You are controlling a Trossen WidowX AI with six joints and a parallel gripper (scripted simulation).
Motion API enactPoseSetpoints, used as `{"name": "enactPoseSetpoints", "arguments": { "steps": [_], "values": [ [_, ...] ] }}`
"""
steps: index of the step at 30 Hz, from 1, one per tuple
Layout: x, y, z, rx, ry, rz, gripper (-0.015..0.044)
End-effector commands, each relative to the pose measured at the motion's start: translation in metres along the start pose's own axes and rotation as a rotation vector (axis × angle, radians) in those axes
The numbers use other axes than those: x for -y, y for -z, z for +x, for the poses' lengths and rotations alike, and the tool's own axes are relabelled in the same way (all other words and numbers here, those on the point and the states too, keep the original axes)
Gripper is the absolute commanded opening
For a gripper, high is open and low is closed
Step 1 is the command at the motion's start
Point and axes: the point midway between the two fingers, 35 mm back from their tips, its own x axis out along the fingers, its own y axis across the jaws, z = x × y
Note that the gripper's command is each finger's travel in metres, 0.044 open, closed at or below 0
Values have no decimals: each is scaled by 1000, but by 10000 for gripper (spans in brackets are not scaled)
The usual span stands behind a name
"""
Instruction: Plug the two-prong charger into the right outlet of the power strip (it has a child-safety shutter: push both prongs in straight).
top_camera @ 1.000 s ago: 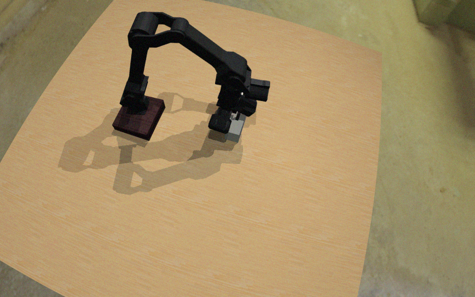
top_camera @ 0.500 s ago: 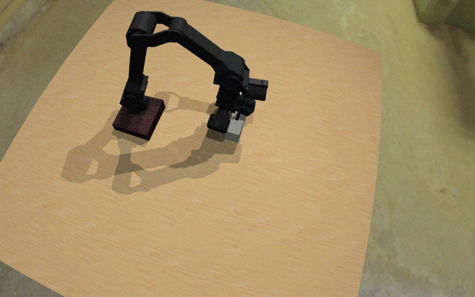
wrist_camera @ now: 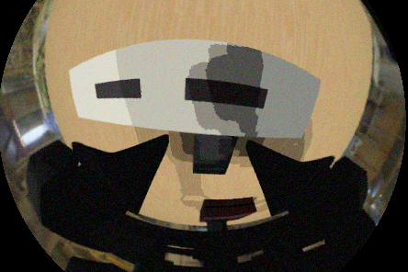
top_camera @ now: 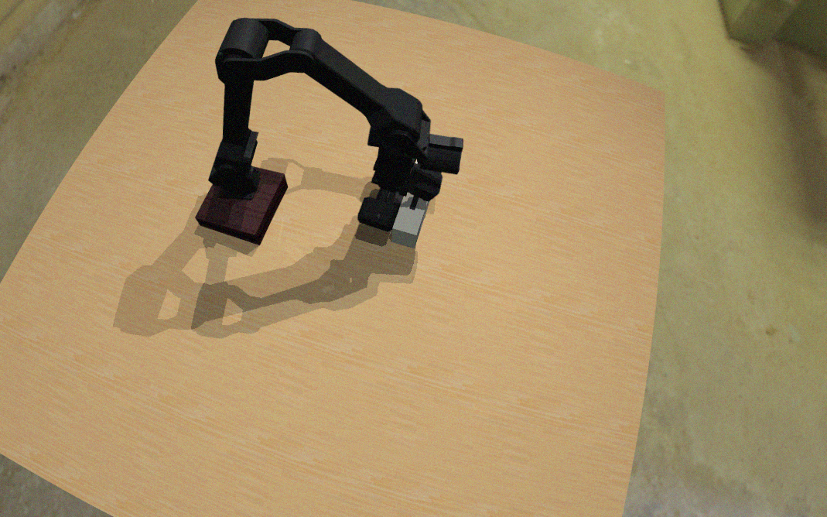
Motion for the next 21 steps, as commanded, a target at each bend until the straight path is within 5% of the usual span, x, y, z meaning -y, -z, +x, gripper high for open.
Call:
{"name": "enactPoseSetpoints", "arguments": {
  "steps": [1,21],
  "values": [
    [1,2,-2,12,2,4,440],
    [0,20,0,12,2,4,440]
  ]
}}
